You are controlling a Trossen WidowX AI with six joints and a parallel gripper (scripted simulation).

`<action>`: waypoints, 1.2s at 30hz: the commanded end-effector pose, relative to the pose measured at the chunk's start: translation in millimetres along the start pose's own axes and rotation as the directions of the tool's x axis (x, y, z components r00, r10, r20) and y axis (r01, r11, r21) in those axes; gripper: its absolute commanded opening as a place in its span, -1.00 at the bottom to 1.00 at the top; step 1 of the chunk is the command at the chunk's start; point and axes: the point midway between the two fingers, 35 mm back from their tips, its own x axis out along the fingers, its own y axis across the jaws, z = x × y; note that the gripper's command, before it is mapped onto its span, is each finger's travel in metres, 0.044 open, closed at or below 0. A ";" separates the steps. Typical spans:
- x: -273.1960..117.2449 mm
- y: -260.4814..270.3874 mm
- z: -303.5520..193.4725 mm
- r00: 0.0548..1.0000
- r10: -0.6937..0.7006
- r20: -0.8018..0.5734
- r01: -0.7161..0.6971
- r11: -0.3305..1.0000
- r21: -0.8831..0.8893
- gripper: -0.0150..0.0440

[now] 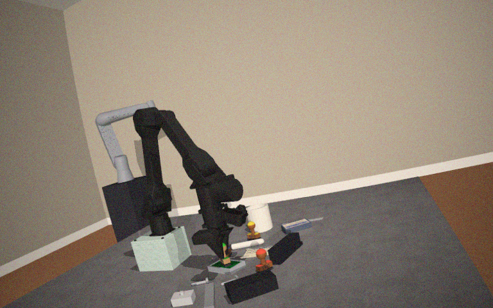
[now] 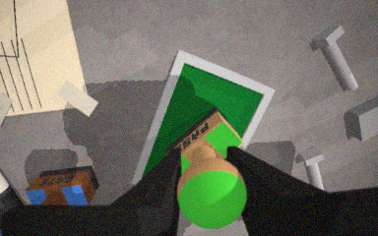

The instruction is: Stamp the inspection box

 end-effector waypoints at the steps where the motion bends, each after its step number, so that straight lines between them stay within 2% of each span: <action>1: 2.4 0.2 0.0 1.000 0.002 -0.002 -0.002 1.000 0.000 -0.49; 36: -14.3 -0.2 0.7 1.000 0.002 -0.002 -0.002 1.000 0.000 -0.49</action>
